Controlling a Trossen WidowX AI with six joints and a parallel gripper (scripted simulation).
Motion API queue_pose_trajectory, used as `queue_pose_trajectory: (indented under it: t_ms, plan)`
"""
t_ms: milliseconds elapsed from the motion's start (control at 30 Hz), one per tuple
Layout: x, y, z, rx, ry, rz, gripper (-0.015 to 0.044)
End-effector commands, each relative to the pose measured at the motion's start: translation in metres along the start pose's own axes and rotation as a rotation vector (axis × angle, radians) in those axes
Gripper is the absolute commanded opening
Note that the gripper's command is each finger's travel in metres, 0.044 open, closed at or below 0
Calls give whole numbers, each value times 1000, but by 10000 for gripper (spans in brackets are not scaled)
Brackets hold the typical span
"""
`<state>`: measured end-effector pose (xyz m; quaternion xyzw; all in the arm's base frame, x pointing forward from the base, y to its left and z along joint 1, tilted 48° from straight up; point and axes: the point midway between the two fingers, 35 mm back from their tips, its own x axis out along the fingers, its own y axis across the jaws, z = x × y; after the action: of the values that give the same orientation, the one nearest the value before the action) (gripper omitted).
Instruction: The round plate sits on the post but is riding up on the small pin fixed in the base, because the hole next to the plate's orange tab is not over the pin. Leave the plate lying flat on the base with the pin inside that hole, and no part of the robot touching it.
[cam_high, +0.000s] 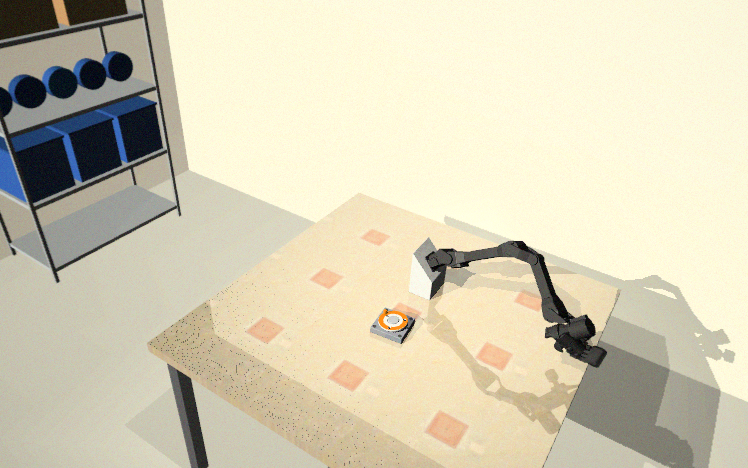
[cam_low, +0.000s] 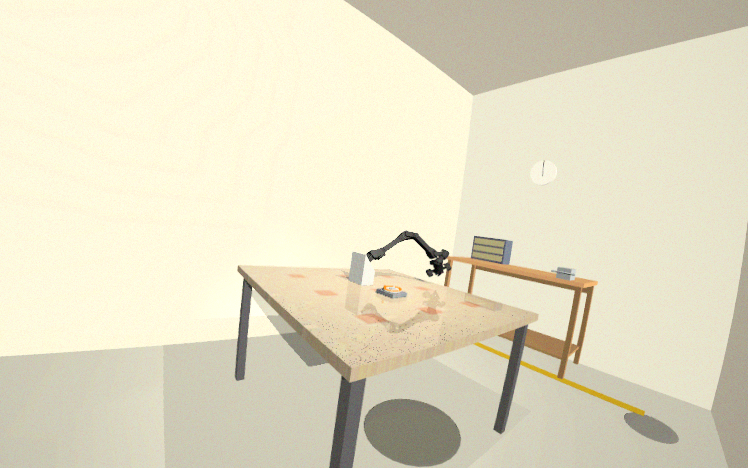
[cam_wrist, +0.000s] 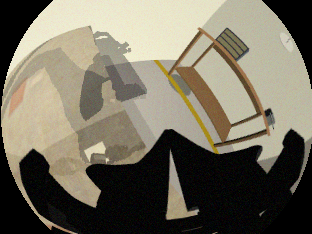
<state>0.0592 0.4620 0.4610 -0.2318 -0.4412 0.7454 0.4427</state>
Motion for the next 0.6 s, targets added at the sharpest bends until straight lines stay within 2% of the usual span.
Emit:
queue_pose_trajectory:
  t_ms: [0, 200, 267, 333, 567]
  plan:
    - [-33, -11, -35, 63, 109, -32, 0]
    - [-120, -13, -132, 278, 387, -107, 0]
    - [-134, -10, -147, 309, 421, -117, 0]
    - [-170, 2, -182, 390, 506, -145, 0]
    - [-261, 46, -251, 660, 712, -225, 0]
